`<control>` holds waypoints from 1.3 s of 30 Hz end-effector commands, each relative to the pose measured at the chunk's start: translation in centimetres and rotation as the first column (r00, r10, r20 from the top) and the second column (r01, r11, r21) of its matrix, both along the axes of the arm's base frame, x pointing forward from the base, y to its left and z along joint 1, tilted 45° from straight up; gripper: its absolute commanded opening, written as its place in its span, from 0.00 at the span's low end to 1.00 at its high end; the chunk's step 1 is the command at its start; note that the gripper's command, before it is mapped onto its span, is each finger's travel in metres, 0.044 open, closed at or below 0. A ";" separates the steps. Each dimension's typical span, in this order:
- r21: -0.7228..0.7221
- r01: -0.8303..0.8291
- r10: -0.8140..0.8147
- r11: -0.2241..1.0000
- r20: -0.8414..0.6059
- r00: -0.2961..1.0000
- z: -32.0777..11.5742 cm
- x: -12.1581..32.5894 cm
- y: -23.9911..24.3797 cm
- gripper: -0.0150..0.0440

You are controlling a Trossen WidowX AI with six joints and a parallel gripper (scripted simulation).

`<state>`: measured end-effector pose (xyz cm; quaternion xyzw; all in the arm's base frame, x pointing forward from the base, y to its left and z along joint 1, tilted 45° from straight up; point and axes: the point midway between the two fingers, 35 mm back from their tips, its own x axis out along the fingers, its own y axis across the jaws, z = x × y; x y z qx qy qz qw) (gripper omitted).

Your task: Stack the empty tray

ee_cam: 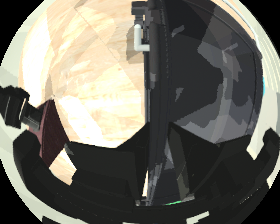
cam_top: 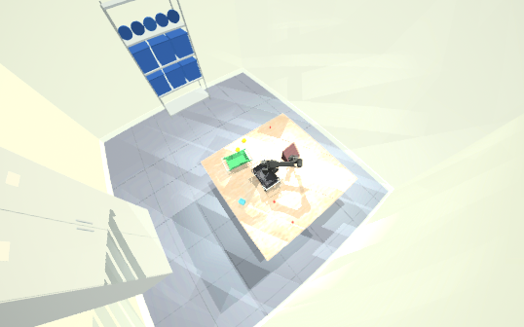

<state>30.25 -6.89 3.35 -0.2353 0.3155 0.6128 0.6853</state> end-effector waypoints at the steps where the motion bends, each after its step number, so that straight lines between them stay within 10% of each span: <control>1: 0.009 -0.025 0.025 1.000 -0.017 1.000 -0.2 -0.3 0.9 0.25; 14: 0.009 -0.025 0.025 1.000 -0.017 1.000 -0.2 -0.3 0.9 0.25; 39: 0.009 -0.025 0.025 1.000 -0.017 1.000 -0.2 -0.3 0.9 0.88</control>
